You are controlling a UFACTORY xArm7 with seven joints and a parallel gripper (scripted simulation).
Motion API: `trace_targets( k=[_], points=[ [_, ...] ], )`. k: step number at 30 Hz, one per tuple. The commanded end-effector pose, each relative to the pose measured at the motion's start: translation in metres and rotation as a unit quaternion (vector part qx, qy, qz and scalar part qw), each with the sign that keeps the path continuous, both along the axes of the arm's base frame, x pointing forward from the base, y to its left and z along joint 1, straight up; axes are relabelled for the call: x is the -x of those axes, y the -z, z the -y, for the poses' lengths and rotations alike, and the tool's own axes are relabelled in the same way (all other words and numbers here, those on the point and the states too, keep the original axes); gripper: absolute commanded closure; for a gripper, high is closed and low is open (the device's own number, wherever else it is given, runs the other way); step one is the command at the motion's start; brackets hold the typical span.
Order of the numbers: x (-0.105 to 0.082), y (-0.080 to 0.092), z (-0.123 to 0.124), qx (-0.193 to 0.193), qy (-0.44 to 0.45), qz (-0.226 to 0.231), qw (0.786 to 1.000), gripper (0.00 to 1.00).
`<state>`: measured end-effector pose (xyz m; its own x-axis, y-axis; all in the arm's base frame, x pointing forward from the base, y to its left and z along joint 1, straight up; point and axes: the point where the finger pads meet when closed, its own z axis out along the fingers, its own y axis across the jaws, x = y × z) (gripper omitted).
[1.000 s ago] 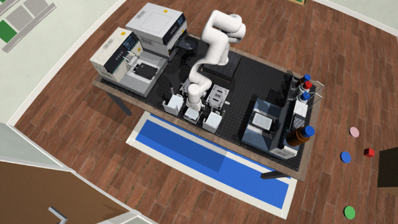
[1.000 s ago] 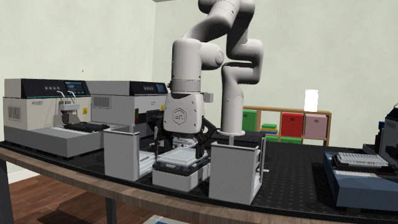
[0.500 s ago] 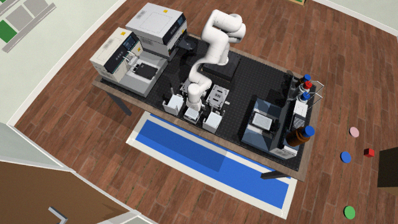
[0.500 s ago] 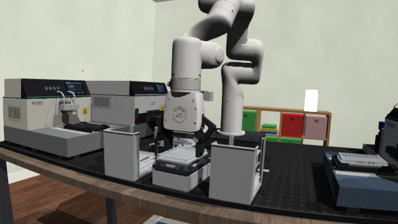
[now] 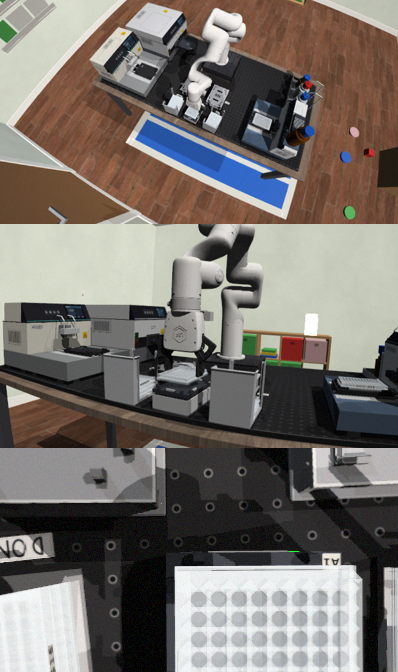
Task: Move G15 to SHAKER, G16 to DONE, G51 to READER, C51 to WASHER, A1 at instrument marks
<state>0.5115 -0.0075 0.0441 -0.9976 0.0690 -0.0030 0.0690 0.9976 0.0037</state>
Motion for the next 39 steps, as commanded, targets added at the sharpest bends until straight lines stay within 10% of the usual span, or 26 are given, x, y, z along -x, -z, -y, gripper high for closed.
trace_targets(
  k=[1, 39],
  points=[
    [-0.002, -0.009, 0.000, 0.000, 0.000, 0.003, 1.000, 1.00],
    [-0.001, -0.054, 0.000, 0.000, 0.000, 0.003, 1.000, 1.00]
  ],
)
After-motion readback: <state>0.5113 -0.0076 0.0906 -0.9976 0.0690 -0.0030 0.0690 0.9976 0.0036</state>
